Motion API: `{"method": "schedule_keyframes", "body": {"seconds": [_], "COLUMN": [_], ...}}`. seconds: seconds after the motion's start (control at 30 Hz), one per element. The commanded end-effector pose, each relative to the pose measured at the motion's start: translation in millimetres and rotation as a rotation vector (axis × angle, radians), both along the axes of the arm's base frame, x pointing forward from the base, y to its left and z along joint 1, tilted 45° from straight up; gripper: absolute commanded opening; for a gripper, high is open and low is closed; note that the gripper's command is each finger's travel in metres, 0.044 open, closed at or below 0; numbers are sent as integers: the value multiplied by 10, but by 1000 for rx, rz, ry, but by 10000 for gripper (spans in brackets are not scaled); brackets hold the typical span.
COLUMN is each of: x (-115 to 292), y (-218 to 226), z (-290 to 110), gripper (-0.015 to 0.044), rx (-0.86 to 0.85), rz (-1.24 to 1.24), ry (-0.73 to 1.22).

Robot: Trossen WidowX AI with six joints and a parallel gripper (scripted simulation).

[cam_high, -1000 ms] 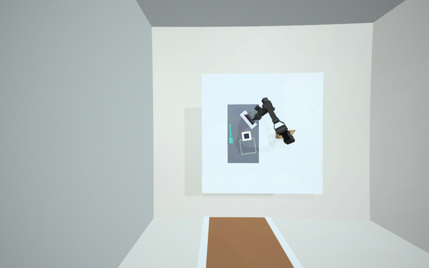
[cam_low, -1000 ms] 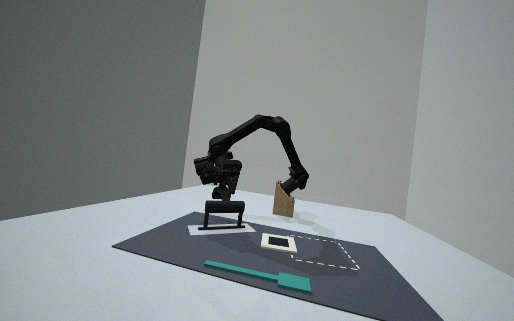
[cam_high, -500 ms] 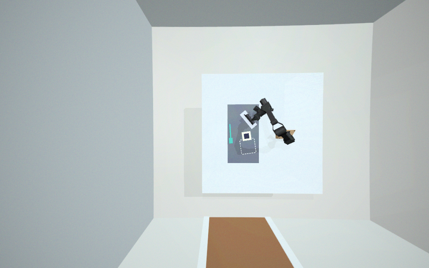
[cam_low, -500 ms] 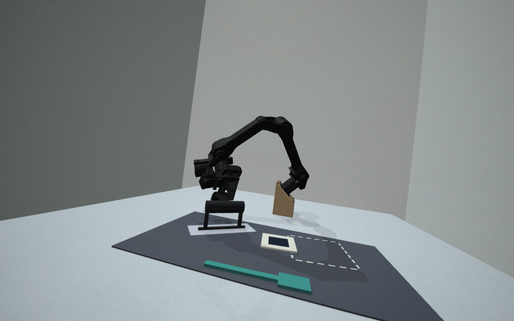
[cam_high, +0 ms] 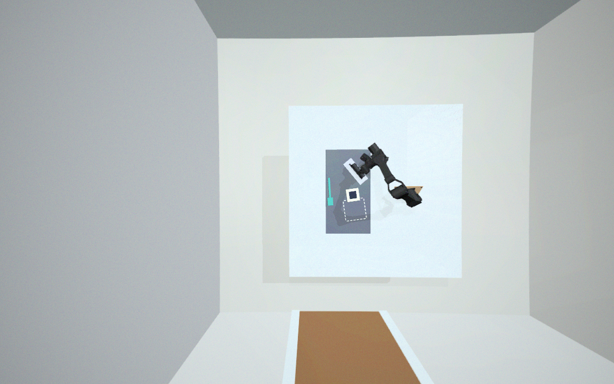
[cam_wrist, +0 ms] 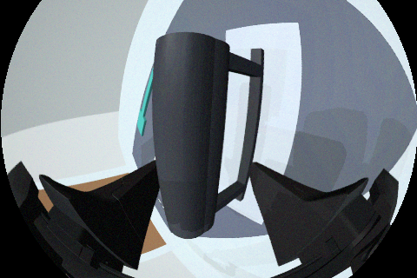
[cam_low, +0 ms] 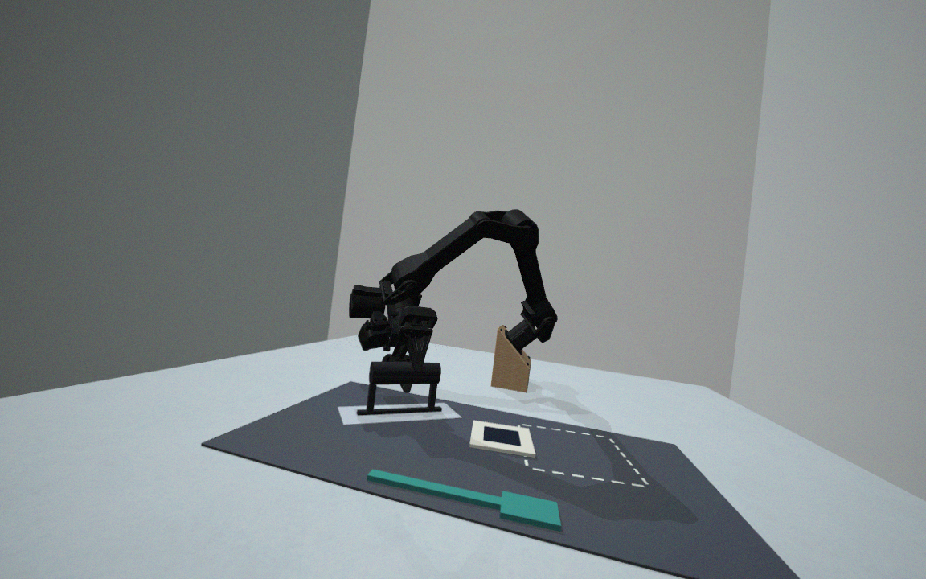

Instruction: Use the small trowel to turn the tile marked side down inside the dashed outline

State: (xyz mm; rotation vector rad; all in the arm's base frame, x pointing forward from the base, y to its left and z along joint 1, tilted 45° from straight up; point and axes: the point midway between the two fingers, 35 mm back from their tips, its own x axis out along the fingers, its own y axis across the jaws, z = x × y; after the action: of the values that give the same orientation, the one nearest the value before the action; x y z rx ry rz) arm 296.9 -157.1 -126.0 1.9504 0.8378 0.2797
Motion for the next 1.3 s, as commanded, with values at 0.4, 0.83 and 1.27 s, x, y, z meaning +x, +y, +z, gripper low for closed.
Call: {"method": "schedule_keyframes", "body": {"seconds": [0.4, 0.83, 1.27], "x": [176, 182, 182], "y": [156, 163, 163], "z": [85, 89, 89], "gripper": [300, 129, 42], "rx": [20, 21, 21], "rz": [5, 6, 6], "ry": [-22, -23, -23]}}
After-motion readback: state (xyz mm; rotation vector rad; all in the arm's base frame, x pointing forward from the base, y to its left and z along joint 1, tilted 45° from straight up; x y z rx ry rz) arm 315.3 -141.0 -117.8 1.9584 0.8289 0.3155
